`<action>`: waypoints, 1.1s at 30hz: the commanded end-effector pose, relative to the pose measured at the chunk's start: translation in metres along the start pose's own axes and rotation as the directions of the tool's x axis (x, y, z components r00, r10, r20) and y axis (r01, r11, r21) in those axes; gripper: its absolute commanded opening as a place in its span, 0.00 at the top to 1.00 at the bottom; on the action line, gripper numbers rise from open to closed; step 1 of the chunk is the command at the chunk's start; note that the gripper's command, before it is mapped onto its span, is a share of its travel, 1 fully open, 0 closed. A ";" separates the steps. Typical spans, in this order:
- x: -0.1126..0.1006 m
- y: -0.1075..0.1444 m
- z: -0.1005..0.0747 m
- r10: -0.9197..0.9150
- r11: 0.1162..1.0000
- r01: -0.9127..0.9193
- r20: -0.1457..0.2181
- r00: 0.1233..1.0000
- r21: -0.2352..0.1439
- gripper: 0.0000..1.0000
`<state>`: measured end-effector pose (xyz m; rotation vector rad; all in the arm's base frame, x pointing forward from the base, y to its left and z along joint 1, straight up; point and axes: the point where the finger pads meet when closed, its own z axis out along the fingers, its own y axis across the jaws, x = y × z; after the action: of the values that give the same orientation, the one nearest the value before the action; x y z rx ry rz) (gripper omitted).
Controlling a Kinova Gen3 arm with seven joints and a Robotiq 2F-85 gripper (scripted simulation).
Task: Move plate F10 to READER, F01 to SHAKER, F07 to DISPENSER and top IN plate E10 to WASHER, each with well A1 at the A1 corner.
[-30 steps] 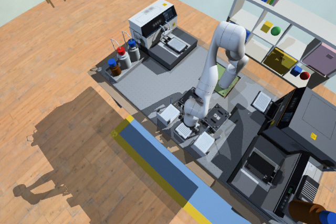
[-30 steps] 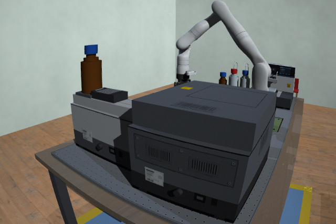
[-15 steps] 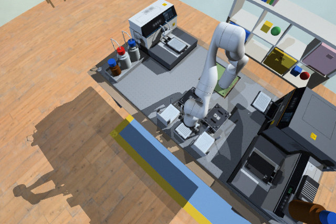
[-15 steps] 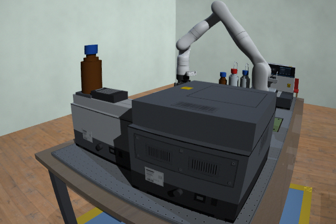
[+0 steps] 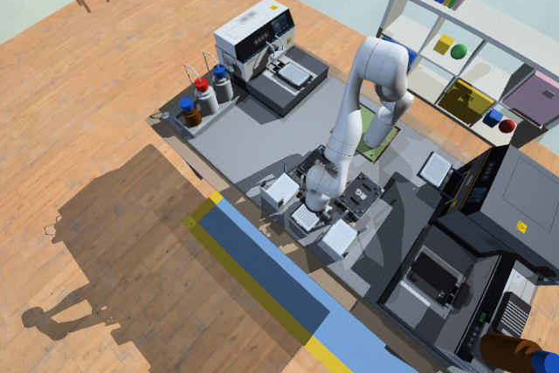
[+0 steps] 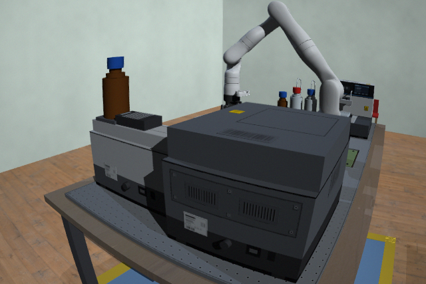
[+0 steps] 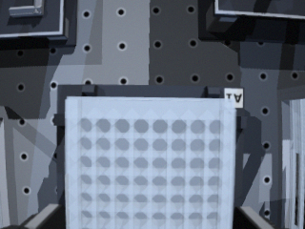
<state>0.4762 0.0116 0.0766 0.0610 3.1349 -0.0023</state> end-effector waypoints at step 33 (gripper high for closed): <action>-0.001 0.000 -0.024 0.000 1.000 0.000 0.002 1.000 0.000 0.00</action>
<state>0.4761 0.0116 0.0959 0.0610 3.1348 -0.0024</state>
